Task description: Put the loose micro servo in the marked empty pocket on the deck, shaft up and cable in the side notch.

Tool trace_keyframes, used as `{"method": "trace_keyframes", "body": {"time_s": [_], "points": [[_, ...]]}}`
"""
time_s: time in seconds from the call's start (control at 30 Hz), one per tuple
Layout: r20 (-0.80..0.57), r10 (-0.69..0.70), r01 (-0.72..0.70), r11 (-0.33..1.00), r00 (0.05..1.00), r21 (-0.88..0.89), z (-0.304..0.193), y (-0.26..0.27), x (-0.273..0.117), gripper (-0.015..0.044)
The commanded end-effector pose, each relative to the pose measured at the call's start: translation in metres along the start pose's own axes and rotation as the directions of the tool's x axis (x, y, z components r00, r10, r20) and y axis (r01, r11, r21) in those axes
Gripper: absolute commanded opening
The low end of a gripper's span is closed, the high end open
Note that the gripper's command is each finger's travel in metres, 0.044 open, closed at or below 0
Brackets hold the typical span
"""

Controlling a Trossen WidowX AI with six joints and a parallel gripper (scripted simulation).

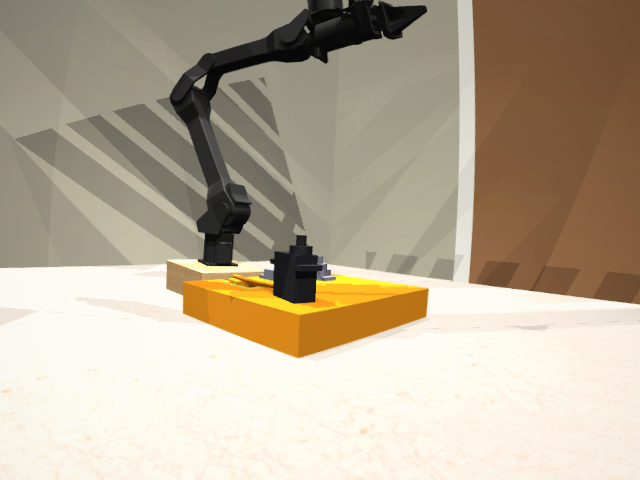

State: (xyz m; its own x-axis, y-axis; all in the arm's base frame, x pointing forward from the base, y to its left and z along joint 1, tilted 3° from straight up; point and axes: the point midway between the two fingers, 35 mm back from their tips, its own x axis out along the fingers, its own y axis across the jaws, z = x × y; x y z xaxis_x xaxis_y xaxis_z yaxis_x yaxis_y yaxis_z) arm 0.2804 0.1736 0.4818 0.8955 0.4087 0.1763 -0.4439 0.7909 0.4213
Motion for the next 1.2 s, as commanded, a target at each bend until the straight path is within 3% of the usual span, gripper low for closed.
{"method": "trace_keyframes", "body": {"time_s": [0.0, 0.3, 0.57, 1.17], "points": [[-0.081, -0.073, 0.066, 0.994, 0.994, -0.083, -0.025, -0.025, 0.011, 0.0000], [-0.245, -0.261, 0.196, 0.946, 0.934, -0.259, -0.072, -0.092, 0.020, 0.0000], [-0.389, -0.421, 0.253, 0.875, 0.819, -0.412, -0.112, -0.156, 0.012, 0.0000], [-0.691, -0.623, 0.226, 0.780, 0.368, -0.583, -0.192, -0.286, -0.069, 0.0000]]}}
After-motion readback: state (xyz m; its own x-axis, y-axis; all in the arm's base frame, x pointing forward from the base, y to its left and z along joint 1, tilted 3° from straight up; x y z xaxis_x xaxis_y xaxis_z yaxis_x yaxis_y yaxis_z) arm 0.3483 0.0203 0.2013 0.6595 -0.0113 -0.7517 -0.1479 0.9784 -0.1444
